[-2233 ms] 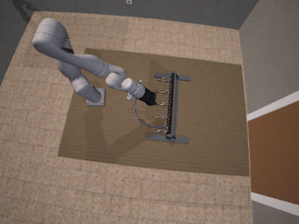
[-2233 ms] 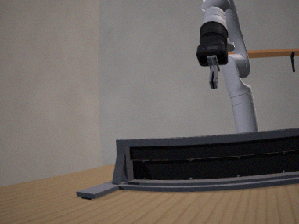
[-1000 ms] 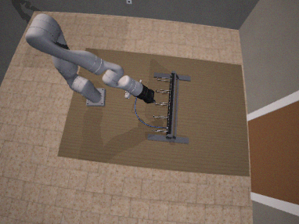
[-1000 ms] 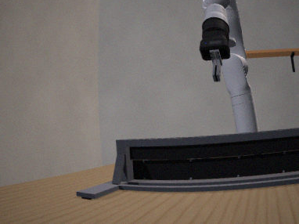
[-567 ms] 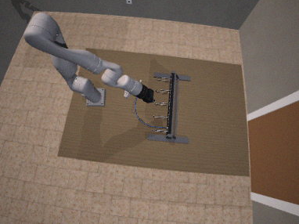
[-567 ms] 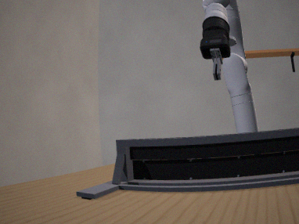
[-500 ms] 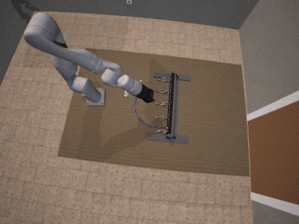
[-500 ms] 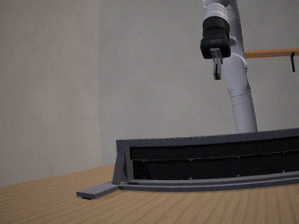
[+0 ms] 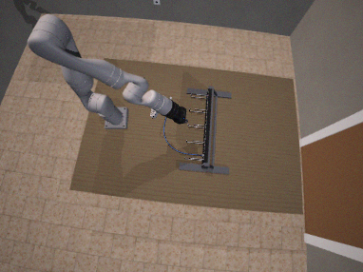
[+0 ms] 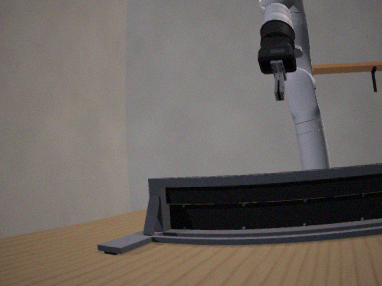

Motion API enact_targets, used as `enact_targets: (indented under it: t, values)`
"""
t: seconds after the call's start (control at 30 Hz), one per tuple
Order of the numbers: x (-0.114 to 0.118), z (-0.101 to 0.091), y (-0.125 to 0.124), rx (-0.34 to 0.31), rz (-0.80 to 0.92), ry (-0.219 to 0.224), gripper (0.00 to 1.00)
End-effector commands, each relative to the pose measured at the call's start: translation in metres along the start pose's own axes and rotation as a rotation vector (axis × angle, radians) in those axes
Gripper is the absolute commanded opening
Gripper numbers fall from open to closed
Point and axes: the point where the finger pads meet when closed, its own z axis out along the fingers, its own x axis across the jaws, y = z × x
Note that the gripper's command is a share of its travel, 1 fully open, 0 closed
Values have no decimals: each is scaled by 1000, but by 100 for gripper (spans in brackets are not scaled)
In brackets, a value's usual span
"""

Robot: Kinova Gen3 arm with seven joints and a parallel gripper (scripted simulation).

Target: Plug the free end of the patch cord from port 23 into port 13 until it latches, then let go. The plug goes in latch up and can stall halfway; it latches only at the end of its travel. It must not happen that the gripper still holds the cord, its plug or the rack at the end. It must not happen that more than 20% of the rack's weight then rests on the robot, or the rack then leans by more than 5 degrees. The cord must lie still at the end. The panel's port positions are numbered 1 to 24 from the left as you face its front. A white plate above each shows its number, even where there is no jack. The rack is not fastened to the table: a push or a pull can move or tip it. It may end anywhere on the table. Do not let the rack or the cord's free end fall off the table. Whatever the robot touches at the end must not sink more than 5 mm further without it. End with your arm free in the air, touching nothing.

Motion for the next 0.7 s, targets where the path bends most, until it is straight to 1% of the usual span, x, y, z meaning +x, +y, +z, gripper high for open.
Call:
enact_targets:
  t: [0.0, 0.43, 0.67]
  values:
    - [2, 0, 1, -2, -4, 3, 0]
    - [2, -1, 1, -2, -4, 3, 0]
    - [-2, -1, 1, -2, -4, 3, 0]
